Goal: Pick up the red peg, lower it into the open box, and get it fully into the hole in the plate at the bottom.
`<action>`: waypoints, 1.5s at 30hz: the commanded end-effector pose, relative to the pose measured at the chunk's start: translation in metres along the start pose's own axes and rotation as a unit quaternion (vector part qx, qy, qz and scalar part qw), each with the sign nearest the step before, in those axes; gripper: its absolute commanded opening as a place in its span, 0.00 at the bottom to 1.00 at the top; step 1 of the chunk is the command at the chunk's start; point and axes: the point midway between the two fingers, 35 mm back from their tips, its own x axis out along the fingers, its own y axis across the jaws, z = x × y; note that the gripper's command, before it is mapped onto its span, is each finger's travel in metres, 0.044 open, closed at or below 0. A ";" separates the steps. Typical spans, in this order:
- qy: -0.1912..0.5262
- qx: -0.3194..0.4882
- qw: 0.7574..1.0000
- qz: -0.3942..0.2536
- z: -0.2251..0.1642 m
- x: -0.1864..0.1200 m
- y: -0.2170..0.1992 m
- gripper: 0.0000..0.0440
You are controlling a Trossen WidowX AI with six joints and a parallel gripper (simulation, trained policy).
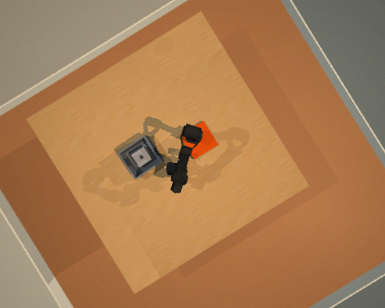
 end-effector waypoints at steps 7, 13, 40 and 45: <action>-0.033 -0.003 0.999 0.026 0.019 -0.044 0.004 0.00; -0.053 0.017 0.998 0.043 0.035 -0.072 0.006 0.00; -0.127 0.166 0.976 0.066 0.157 -0.105 0.002 0.00; -0.134 0.176 0.973 0.063 0.182 -0.099 -0.003 0.00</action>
